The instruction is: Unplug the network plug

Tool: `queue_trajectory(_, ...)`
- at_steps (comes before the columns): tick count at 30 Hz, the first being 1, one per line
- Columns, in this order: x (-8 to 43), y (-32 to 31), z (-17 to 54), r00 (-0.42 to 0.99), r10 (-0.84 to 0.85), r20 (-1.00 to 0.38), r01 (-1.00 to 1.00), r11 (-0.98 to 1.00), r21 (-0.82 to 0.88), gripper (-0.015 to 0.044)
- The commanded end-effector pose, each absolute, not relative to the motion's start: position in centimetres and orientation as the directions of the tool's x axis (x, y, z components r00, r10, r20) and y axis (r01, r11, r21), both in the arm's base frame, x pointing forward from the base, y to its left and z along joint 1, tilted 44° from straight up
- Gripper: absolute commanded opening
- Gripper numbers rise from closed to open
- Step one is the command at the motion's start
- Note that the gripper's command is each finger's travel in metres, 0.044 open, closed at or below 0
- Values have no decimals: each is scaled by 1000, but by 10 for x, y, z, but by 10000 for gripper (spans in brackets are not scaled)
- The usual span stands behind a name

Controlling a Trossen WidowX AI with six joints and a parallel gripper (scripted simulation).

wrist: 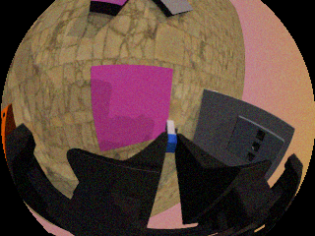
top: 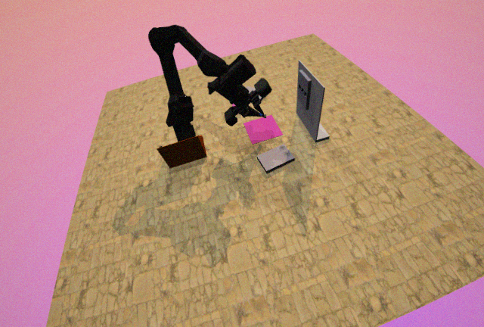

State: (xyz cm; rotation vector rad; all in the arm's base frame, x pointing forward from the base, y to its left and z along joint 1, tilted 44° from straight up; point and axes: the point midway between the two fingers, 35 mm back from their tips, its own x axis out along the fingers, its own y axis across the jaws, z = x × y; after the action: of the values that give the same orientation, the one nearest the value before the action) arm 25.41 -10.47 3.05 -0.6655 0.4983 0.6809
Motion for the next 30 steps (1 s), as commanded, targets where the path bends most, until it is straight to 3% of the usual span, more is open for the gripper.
queue_trajectory(1,256,-104,36,679,417,-605,-712,576,-401,0)
queue_trajectory(30,263,-81,8,677,417,-607,-713,575,-401,0)
